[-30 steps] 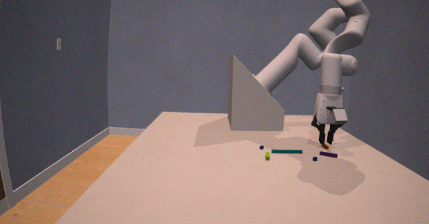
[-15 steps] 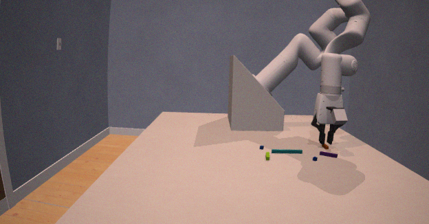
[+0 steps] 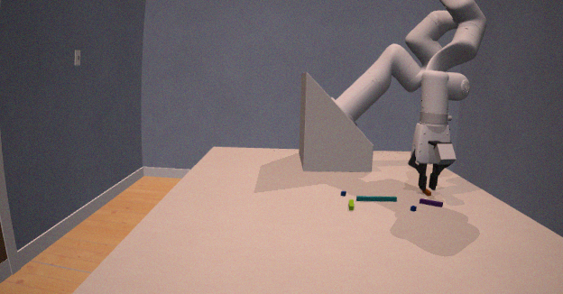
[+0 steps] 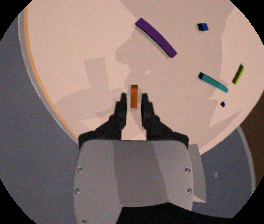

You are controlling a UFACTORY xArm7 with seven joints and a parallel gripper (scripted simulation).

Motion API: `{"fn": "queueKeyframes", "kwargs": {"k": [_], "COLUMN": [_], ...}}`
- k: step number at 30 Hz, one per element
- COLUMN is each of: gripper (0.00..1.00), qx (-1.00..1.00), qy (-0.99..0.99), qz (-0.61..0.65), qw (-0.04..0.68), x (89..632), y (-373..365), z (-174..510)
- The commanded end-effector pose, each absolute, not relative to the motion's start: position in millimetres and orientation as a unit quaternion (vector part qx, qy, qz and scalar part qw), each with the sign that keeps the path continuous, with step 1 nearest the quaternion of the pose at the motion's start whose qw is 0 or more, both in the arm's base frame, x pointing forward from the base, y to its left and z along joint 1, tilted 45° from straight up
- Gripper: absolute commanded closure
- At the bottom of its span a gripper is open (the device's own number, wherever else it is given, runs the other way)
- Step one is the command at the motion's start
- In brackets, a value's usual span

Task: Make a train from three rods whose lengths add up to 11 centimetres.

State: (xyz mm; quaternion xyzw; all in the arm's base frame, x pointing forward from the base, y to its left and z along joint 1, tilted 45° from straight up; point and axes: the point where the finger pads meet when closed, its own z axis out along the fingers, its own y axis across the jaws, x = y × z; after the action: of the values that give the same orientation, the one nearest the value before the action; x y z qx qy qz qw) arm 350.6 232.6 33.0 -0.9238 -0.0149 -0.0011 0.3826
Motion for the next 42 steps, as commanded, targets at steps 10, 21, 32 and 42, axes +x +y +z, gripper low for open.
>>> {"fn": "queueKeyframes", "kwargs": {"k": [10,21,32,42], "gripper": [0.76,0.76,0.76,0.76], "qx": [-0.924,-0.924,-0.924,-0.924], "qy": [-0.014,-0.014,-0.014,-0.014], "qz": [-0.003,-0.003,-0.003,-0.003], "qw": [0.382,0.382,0.382,0.382], "x": [351.9,351.9,351.9,351.9], "y": [237.9,240.0,240.0,240.0], "z": [27.1,25.0,25.0,25.0]}}
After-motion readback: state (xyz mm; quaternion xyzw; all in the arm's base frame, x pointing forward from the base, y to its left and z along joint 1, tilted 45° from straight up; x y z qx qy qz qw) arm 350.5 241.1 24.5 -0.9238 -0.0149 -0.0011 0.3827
